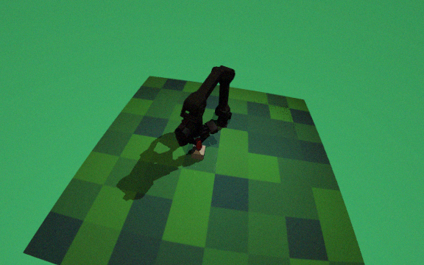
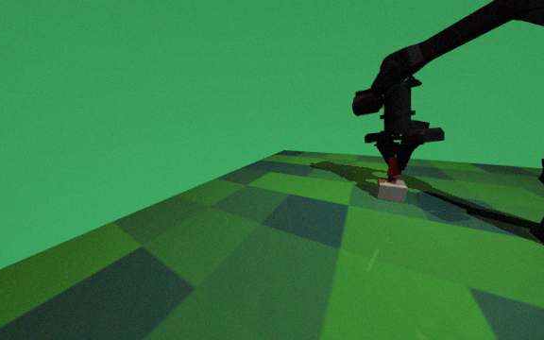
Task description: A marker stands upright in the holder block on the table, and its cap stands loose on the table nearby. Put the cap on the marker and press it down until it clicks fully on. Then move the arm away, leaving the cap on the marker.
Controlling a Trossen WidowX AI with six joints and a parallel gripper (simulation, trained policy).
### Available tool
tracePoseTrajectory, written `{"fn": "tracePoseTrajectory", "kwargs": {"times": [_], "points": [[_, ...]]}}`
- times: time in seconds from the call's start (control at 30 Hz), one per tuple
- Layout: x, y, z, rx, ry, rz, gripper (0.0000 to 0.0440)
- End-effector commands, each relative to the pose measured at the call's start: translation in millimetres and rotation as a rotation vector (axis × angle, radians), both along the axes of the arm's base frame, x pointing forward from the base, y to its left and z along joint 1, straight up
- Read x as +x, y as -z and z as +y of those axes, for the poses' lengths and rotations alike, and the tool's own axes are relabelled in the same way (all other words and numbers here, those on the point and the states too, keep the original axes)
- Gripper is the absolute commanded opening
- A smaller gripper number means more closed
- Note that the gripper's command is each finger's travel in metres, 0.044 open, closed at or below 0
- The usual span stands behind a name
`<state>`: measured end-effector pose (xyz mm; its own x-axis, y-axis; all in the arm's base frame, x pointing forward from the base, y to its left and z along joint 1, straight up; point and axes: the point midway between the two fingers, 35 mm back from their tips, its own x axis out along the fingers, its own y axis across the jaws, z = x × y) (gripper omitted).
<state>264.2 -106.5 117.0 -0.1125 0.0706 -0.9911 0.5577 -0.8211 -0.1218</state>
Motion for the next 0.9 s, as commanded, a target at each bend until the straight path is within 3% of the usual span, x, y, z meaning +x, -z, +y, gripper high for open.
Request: {"fn": "tracePoseTrajectory", "kwargs": {"times": [0.0, 0.17, 0.23, 0.87], "points": [[-1, 17, 6, 0.027, -0.025, 0.024, 0.0002], [0, 21, 6, 0.027, -0.030, 0.023, 0.0004], [-1, 22, 6, 0.026, -0.032, 0.027, 0.0057], [-3, 33, 3, 0.010, -0.059, 0.024, 0.0083]]}}
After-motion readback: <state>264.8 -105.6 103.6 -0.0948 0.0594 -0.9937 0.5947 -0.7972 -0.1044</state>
